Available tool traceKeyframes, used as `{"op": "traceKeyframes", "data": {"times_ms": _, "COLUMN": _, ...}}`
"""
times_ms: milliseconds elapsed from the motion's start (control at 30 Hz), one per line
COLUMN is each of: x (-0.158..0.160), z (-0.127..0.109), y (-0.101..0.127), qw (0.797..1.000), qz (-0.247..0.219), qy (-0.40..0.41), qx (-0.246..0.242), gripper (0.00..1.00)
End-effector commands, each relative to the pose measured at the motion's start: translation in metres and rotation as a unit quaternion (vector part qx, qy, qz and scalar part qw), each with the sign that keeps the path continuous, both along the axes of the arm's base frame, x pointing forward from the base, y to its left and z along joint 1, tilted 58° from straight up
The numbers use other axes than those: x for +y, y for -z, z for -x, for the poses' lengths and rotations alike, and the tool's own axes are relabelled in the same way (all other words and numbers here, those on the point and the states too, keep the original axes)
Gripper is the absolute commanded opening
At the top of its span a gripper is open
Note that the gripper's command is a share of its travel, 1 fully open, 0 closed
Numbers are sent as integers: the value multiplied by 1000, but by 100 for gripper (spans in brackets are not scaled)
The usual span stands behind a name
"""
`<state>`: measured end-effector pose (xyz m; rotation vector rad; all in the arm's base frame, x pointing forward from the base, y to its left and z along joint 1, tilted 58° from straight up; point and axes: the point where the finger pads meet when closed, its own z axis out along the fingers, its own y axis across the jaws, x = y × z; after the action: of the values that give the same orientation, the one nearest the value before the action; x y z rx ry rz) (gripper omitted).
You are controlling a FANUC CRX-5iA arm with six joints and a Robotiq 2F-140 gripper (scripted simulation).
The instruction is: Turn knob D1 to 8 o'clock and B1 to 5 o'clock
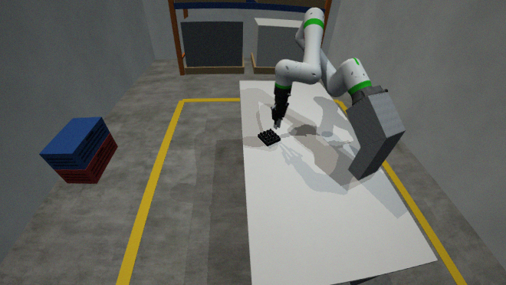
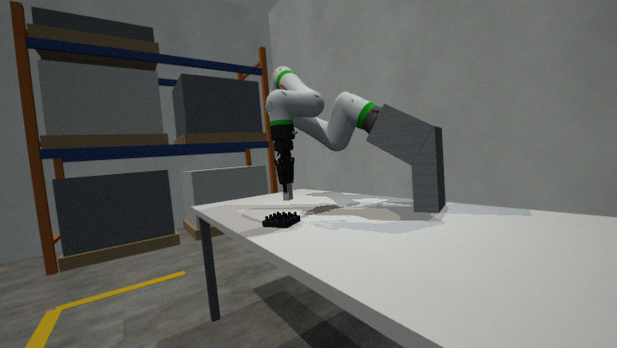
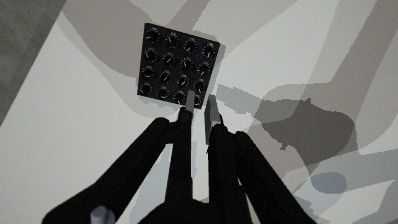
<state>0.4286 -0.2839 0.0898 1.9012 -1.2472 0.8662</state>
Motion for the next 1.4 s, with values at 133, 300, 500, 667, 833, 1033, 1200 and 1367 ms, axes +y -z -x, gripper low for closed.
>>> {"op": "traceKeyframes", "data": {"times_ms": 133, "x": 0, "z": 0, "y": 0, "qw": 1000, "qz": 0, "qy": 0, "qx": 0, "gripper": 12}}
{"op": "traceKeyframes", "data": {"times_ms": 300, "x": -1, "z": 0, "y": 1, "qw": 1000, "qz": 0, "qy": 0, "qx": 0, "gripper": 12}}
{"op": "traceKeyframes", "data": {"times_ms": 500, "x": -3, "z": -1, "y": 2, "qw": 1000, "qz": 0, "qy": 0, "qx": 0, "gripper": 12}}
{"op": "traceKeyframes", "data": {"times_ms": 667, "x": -6, "z": -1, "y": 4, "qw": 1000, "qz": 0, "qy": 0, "qx": 0, "gripper": 12}}
{"op": "traceKeyframes", "data": {"times_ms": 833, "x": -10, "z": -2, "y": 6, "qw": 1000, "qz": 0, "qy": 0, "qx": 0, "gripper": 12}}
{"op": "traceKeyframes", "data": {"times_ms": 1033, "x": -17, "z": -3, "y": 11, "qw": 1000, "qz": 0, "qy": 0, "qx": 0, "gripper": 12}}
{"op": "traceKeyframes", "data": {"times_ms": 1200, "x": -22, "z": -4, "y": 14, "qw": 1000, "qz": 0, "qy": 0, "qx": 0, "gripper": 12}}
{"op": "traceKeyframes", "data": {"times_ms": 1367, "x": -25, "z": -5, "y": 16, "qw": 1000, "qz": 0, "qy": 0, "qx": 0, "gripper": 12}}
